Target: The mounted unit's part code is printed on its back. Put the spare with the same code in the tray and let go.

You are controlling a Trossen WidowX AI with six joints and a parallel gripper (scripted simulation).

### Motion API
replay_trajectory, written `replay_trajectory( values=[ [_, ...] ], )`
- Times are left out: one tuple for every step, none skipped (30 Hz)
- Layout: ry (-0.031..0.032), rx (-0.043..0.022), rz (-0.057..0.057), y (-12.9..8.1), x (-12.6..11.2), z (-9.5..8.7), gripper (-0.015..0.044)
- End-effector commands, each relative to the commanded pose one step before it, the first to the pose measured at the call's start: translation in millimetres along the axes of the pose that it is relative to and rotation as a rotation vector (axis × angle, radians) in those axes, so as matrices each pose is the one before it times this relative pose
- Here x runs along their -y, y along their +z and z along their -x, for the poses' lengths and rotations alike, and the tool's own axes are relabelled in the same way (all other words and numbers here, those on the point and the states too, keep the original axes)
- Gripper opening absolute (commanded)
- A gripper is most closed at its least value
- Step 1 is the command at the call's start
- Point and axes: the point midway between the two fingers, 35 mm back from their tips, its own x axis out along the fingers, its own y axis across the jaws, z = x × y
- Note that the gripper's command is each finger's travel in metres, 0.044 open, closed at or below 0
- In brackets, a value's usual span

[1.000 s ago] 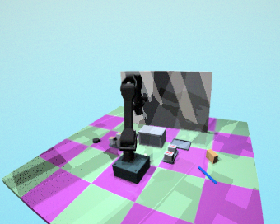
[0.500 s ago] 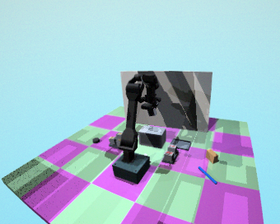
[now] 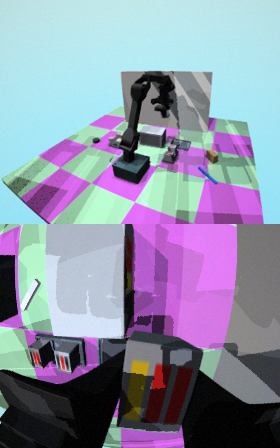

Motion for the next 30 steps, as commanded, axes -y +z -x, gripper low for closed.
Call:
replay_trajectory(
  values=[
    [0.00129, 0.00137, 0.0086, -22.26, -3.02, 0.58, 0.0000],
    [0.00075, -0.00090, 0.0025, -6.37, -1.21, -0.01, 0.0000],
    [0.00076, -0.00088, 0.0025, -6.34, -1.33, -0.01, 0.0000],
    [0.00078, -0.00085, 0.0025, -6.32, -1.45, -0.01, 0.0000],
    [0.00079, -0.00083, 0.0025, -6.29, -1.58, -0.01, 0.0000],
    [0.00080, -0.00081, 0.0025, -6.25, -1.70, -0.01, 0.0000],
    [0.00081, -0.00078, 0.0025, -6.22, -1.82, -0.01, 0.0000],
    [0.00081, -0.00076, 0.0025, -6.18, -1.94, 0.00, 0.0000],
    [0.00082, -0.00074, 0.0025, -6.14, -2.06, 0.00, 0.0000],
    [0.00083, -0.00071, 0.0025, -6.10, -2.18, 0.00, 0.0000],
    [0.00084, -0.00069, 0.0025, -6.06, -2.30, 0.00, 0.0000],
    [0.00084, -0.00066, 0.0025, -6.01, -2.42, 0.00, 0.0000],
    [0.00085, -0.00064, 0.0025, -5.96, -2.54, 0.00, 0.0000],
    [0.00085, -0.00062, 0.0025, -5.91, -2.65, 0.00, 0.0000],
    [0.00086, -0.00059, 0.0025, -5.86, -2.77, 0.01, 0.0000],
    [0.00086, -0.00057, 0.0025, -5.80, -2.88, 0.01, 0.0000],
    [0.00086, -0.00055, 0.0025, -5.74, -2.99, 0.01, 0.0000],
    [0.00071, -0.00043, 0.0021, -4.66, -2.54, 0.01, 0.0000],
    [0.00043, -0.00025, 0.0012, -2.78, -1.56, 0.00, 0.0000],
    [0.00014, -0.00008, 0.0004, -0.92, -0.53, 0.00, 0.0000],
    [-0.00001, 0.00006, 0.0000, 0.58, 0.05, 0.00, 0.0000],
    [0.00000, 0.00000, 0.0000, -0.02, 0.03, -0.16, 0.0000],
    [-0.00001, -0.00001, 0.0000, -0.06, 0.10, -0.47, 0.0000],
    [-0.00002, -0.00001, 0.0000, -0.09, 0.17, -0.78, 0.0000],
    [-0.00002, -0.00001, 0.0000, -0.11, 0.20, -0.94, 0.0000],
    [-0.00002, -0.00001, 0.0000, -0.11, 0.19, -0.94, 0.0000],
    [-0.00002, -0.00001, 0.0000, -0.11, 0.19, -0.94, 0.0000],
    [-0.00002, -0.00001, 0.0000, -0.10, 0.19, -0.94, 0.0000],
    [-0.00002, -0.00001, 0.0000, -0.10, 0.19, -0.94, 0.0000],
    [-0.00002, -0.00001, 0.0000, -0.10, 0.18, -0.94, 0.0000]
  ],
)
